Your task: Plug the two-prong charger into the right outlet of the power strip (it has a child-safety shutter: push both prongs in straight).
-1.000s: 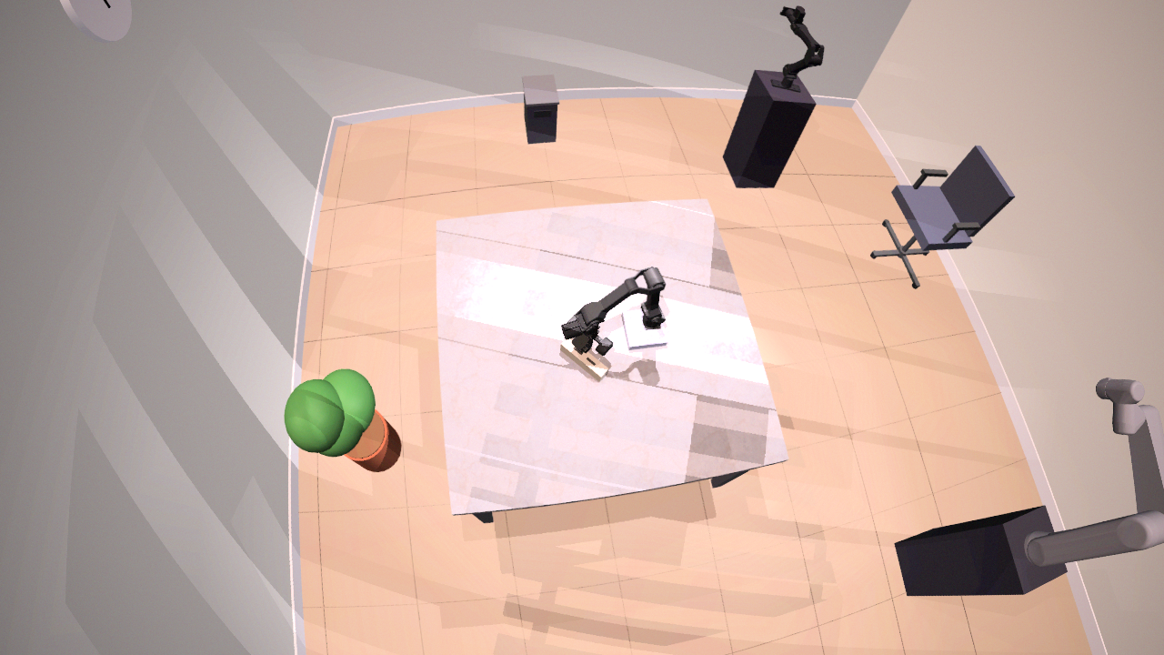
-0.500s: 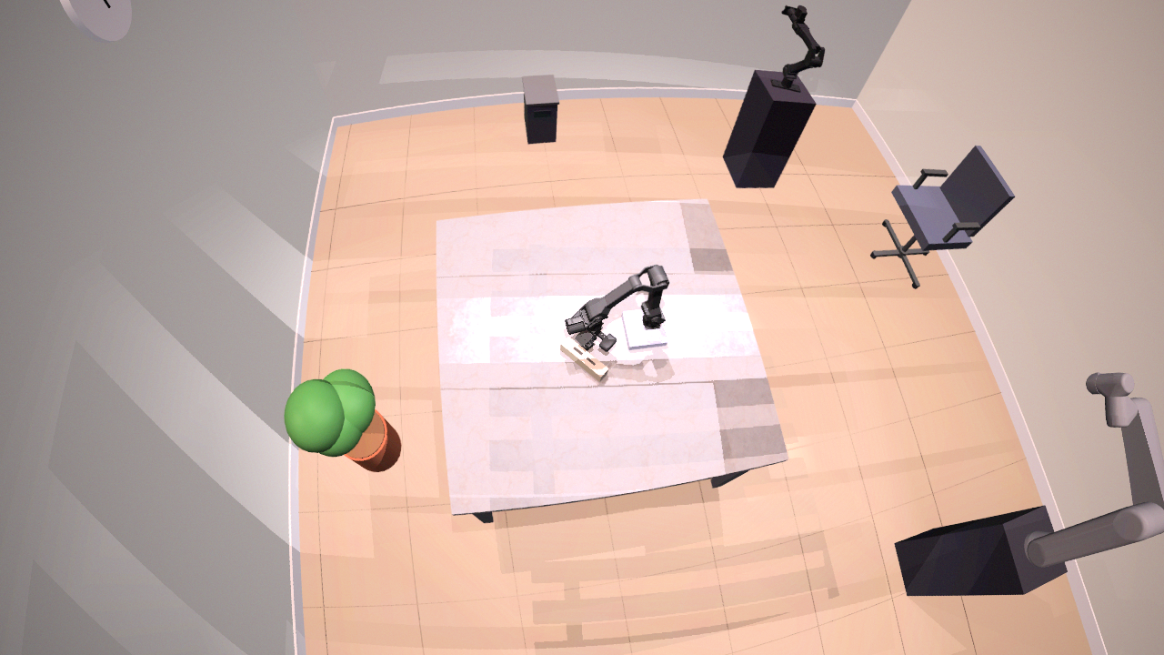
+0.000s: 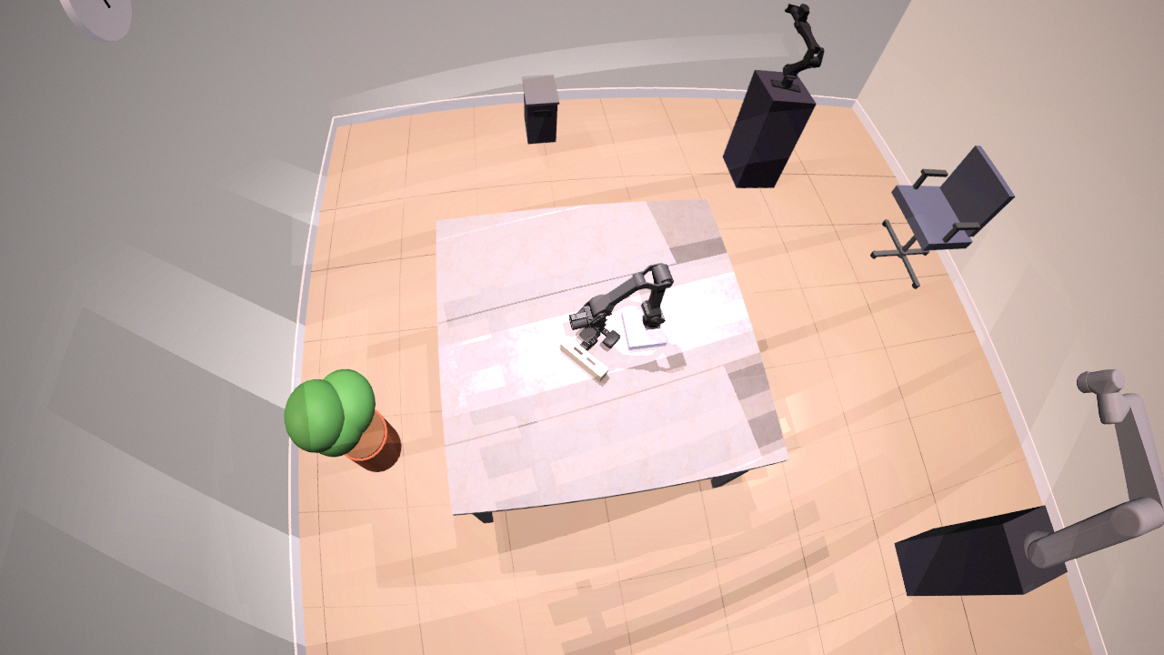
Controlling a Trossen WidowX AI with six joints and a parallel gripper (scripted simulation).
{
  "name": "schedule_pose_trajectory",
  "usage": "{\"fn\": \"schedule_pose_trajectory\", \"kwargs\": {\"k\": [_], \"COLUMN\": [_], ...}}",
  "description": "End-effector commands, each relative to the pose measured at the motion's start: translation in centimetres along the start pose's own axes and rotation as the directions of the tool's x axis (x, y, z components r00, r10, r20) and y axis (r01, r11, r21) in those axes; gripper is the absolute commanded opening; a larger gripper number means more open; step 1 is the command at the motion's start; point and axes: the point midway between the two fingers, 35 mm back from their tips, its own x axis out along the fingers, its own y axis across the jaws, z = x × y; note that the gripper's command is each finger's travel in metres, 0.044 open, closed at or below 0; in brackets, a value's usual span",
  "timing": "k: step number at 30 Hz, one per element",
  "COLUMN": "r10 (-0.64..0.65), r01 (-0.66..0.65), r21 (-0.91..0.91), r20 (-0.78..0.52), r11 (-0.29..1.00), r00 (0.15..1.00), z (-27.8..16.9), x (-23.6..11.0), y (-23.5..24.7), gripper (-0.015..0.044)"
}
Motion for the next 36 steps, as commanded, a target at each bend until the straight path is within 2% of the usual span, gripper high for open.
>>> {"fn": "schedule_pose_trajectory", "kwargs": {"k": [1,3,6,11,13,36], "r10": [-0.005,0.006,0.021,0.008,-0.001,-0.002], "r01": [0.005,-0.007,-0.025,-0.012,0.002,0.004], "r21": [-0.003,0.005,0.018,0.006,-0.001,-0.002], "r20": [0.003,0.038,0.21,0.498,0.561,0.569], "r11": [1.0,1.0,1.0,1.0,1.0,1.0], "r00": [1.0,0.999,0.977,0.867,0.828,0.822], "z": [-0.5,0.0,0.6,1.1,1.1,1.1], "x": [0.0,-0.4,-2.5,-6.8,-7.9,-8.1], "y": [0.0,0.0,-0.1,0.0,0.0,0.0], "gripper": [0.044,0.044,0.044,0.044,0.044,0.044]}}
